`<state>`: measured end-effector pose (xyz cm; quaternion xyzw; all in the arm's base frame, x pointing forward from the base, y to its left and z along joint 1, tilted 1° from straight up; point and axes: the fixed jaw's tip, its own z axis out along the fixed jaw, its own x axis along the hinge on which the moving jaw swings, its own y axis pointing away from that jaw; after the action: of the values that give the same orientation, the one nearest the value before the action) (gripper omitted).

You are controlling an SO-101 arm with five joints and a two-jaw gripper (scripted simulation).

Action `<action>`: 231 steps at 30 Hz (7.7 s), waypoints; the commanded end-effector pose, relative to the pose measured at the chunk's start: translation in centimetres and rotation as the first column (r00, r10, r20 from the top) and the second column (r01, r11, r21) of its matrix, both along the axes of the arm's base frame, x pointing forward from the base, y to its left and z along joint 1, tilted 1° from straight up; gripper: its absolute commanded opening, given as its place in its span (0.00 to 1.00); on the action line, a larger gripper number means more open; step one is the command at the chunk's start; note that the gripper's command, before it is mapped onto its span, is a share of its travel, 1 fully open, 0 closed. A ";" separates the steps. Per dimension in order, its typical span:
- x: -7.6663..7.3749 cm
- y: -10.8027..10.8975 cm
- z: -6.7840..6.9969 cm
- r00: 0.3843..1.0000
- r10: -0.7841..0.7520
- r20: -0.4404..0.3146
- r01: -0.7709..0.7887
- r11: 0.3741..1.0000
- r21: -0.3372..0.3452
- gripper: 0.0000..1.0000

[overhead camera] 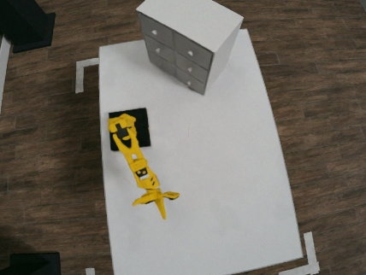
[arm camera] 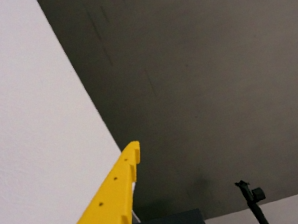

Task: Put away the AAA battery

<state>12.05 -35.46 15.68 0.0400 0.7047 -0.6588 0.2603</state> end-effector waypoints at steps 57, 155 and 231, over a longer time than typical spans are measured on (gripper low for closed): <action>5.0 3.2 0.2 0.987 0.150 0.058 -0.156 0.983 0.100 0.50; -1.7 46.3 -5.9 0.344 0.927 0.148 -0.264 -0.056 0.963 0.50; 8.3 47.9 -8.8 0.001 0.958 0.288 -0.827 -0.161 0.538 0.32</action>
<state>20.10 12.78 7.23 -0.4564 0.7174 -0.0140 0.5262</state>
